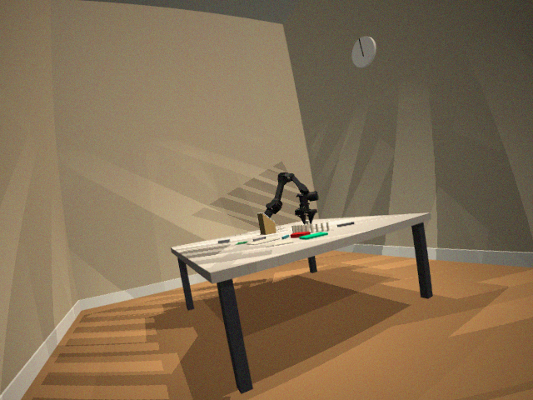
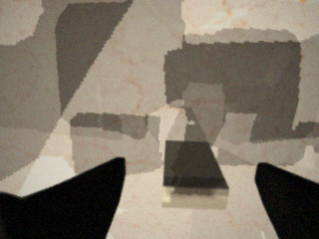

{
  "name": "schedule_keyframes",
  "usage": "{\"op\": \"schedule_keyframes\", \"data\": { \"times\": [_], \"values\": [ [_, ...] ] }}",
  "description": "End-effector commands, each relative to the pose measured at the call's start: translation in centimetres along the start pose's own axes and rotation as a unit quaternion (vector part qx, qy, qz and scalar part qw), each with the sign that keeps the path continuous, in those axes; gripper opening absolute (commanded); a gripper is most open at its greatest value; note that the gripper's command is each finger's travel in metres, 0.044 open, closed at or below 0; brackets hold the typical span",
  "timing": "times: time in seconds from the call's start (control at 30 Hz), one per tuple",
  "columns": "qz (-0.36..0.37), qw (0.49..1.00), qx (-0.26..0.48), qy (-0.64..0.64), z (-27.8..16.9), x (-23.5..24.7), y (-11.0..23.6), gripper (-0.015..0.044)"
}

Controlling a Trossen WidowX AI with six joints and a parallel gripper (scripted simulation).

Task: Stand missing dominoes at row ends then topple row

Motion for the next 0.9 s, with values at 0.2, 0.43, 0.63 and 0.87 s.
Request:
{"op": "schedule_keyframes", "data": {
  "times": [0.2, 0.43, 0.63, 0.87],
  "values": [
    [0.002, 1.000, -0.002, -0.003, 0.0, 0.0, 0.0, 0.0107],
    [0.002, 1.000, -0.002, -0.003, 0.0, 0.0, 0.0, 0.0107],
    [-0.003, 1.000, -0.017, 0.001, 0.4, 1.0, 4.0, 0.0107],
    [-0.003, 1.000, -0.008, 0.000, 0.1, 0.3, 12.7, 0.0107]
  ]
}}
Point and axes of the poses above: the point midway between the two fingers, 35 mm back from their tips, its own y axis back along the fingers, its own x axis across the jaws, z = x × y, the point moved 6 cm from there along y, back along the fingers, and after that the axes turned 5 degrees about -y, right-handed, at the moved point
